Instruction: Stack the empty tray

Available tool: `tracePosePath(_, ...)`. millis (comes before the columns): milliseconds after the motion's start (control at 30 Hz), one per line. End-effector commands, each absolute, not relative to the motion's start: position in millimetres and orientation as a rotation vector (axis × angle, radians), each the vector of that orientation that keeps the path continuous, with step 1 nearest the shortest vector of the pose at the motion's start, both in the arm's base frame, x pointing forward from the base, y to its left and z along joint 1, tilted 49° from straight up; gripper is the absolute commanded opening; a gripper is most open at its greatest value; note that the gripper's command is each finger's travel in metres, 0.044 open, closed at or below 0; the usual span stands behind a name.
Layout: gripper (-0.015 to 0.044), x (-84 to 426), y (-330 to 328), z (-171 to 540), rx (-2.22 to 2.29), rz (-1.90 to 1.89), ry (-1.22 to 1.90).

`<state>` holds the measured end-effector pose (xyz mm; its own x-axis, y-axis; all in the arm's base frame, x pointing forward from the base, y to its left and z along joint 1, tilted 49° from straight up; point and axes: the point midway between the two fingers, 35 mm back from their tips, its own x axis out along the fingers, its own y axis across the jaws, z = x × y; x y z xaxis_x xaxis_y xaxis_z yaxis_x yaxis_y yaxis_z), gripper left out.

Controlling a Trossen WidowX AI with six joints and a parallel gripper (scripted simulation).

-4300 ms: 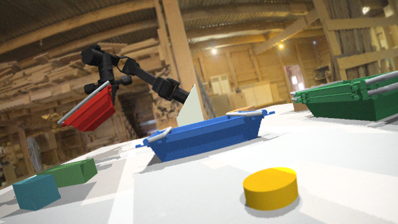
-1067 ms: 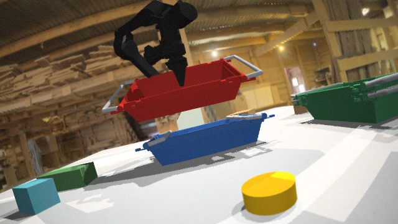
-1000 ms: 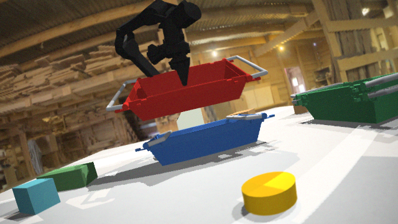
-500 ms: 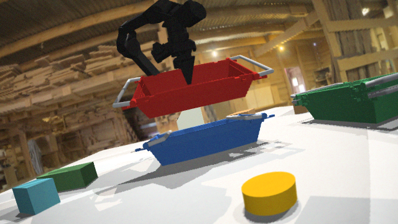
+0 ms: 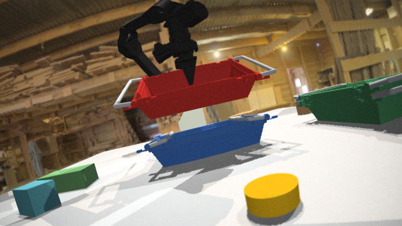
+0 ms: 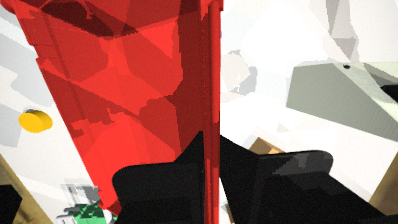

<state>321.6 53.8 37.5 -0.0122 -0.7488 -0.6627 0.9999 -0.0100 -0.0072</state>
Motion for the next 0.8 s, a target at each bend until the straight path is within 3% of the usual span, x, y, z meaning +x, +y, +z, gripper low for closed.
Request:
tracePosePath(0, 0.0000, 324.7, 60.1, 40.8, 0.576, -1.481, 0.565)
tracePosePath(767, 0.0000, 326.0, 55.9, 36.1, 0.576, -1.481, 0.565)
